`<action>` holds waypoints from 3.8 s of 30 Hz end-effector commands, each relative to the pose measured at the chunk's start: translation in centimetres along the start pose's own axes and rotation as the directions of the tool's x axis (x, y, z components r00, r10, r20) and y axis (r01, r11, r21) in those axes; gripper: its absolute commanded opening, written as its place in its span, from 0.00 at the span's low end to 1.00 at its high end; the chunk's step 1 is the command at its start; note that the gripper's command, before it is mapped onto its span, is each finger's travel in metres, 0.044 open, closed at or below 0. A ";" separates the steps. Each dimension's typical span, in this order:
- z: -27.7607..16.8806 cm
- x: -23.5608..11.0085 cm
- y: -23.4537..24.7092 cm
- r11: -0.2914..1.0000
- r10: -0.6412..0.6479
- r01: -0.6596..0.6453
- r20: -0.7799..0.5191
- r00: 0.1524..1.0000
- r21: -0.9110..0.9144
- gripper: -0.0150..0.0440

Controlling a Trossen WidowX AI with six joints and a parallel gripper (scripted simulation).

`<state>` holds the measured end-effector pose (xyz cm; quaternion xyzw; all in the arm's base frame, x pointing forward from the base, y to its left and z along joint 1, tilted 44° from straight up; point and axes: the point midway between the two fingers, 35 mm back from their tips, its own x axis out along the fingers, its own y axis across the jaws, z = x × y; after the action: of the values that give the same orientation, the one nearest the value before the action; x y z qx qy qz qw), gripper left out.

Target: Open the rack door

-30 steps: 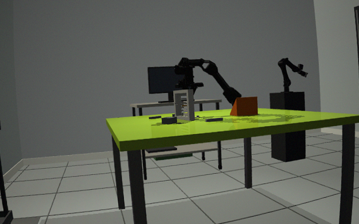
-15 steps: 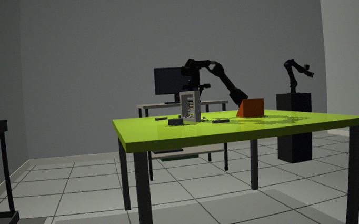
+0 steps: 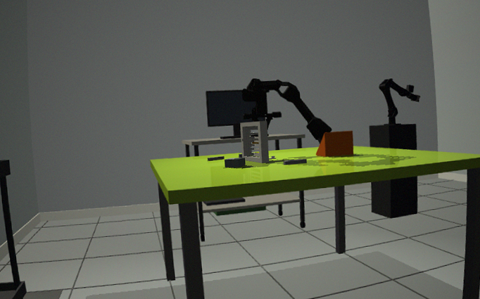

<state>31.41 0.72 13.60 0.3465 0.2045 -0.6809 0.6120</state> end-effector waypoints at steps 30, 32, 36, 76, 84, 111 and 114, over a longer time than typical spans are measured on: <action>-0.1 0.0 0.1 0.590 0.003 -0.004 -0.003 1.000 -0.807 0.76; -0.1 0.0 0.1 0.507 0.003 -0.004 -0.003 1.000 -0.862 0.76; -0.1 0.0 0.1 0.328 0.003 -0.003 -0.003 1.000 -0.945 0.76; -0.1 0.0 0.1 -0.997 0.003 0.003 -0.003 1.000 0.077 0.76; -0.1 0.0 0.1 -0.894 0.003 0.004 -0.003 1.000 0.449 0.76; -0.1 0.0 0.1 -0.879 0.003 0.004 -0.003 1.000 0.478 0.30; -0.1 0.0 0.1 -0.879 0.003 0.004 -0.003 1.000 0.478 0.30</action>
<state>31.54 0.71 13.56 0.6794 -0.6089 -0.3639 -0.1876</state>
